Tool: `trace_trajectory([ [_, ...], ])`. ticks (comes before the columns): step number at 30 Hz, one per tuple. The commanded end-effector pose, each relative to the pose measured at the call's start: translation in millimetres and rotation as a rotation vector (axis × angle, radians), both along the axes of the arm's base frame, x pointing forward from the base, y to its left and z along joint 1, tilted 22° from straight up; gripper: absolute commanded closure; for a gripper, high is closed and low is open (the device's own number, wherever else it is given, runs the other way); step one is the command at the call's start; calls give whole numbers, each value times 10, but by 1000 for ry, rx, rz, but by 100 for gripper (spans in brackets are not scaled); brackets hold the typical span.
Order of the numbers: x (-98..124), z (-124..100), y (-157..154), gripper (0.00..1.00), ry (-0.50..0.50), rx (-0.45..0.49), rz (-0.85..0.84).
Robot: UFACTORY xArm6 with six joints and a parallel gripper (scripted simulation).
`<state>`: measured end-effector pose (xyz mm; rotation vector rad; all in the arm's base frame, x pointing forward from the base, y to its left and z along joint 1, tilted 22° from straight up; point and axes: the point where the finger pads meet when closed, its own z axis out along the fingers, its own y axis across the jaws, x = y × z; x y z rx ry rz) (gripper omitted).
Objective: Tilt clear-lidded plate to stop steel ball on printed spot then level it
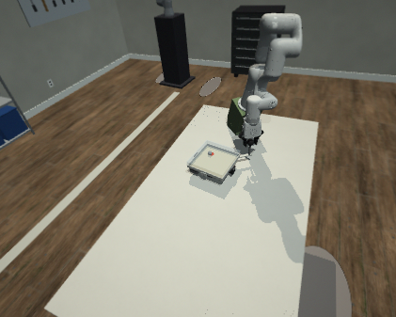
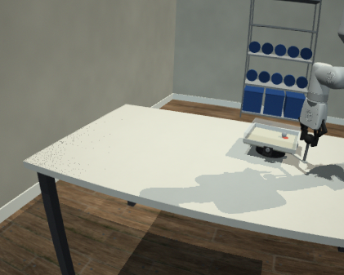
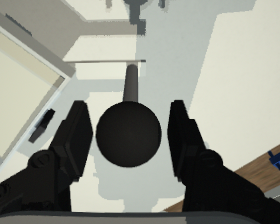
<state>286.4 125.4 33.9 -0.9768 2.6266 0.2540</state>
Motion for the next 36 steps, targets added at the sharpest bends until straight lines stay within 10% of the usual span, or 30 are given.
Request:
trace_trajectory([
  [1,1,24,-4,39,-2,0,0],
  [36,-109,446,-129,39,-2,0,0],
])
